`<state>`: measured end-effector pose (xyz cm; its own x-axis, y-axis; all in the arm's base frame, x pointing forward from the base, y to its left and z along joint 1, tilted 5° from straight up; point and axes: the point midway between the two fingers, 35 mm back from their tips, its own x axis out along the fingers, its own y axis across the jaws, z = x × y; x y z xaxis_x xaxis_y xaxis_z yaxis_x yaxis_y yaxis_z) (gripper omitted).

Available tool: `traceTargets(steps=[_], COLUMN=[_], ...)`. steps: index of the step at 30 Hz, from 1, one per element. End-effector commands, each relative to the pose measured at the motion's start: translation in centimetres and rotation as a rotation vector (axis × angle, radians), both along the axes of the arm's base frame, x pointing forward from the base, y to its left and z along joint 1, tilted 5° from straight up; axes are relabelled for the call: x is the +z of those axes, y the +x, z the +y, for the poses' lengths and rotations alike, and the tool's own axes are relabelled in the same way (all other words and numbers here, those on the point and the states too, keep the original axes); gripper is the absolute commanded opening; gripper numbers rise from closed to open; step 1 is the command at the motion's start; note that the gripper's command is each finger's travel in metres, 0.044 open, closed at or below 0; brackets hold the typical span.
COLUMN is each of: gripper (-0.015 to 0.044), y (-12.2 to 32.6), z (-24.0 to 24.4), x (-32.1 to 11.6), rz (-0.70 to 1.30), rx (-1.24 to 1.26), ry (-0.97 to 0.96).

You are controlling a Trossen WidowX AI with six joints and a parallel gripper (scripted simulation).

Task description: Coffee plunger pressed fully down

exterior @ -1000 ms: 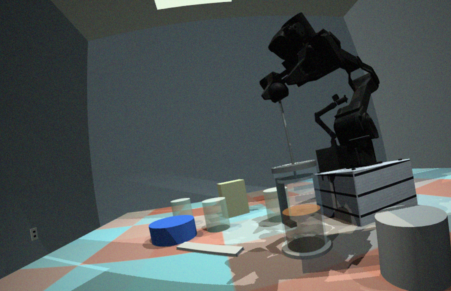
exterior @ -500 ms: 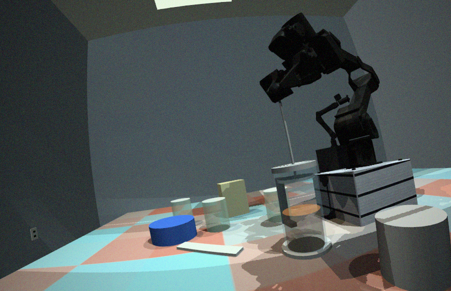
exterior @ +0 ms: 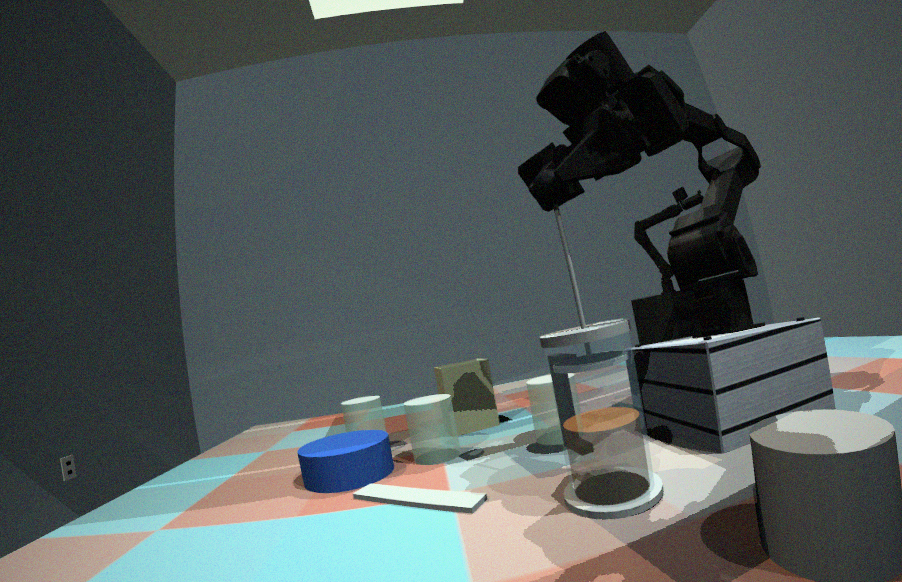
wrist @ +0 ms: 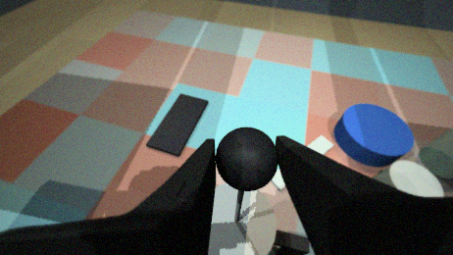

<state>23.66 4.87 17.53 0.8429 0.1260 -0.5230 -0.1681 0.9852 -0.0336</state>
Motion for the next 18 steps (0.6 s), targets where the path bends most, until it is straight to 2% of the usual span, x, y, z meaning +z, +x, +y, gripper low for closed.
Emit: traceTargets(steps=[1, 18], gripper=[0.0126, 0.0126], y=[-0.2, 0.1], z=[0.0, -0.1], x=[-1.8, -4.6], rz=[0.028, 0.028], rx=[0.005, 0.005], ry=[-0.010, -0.010])
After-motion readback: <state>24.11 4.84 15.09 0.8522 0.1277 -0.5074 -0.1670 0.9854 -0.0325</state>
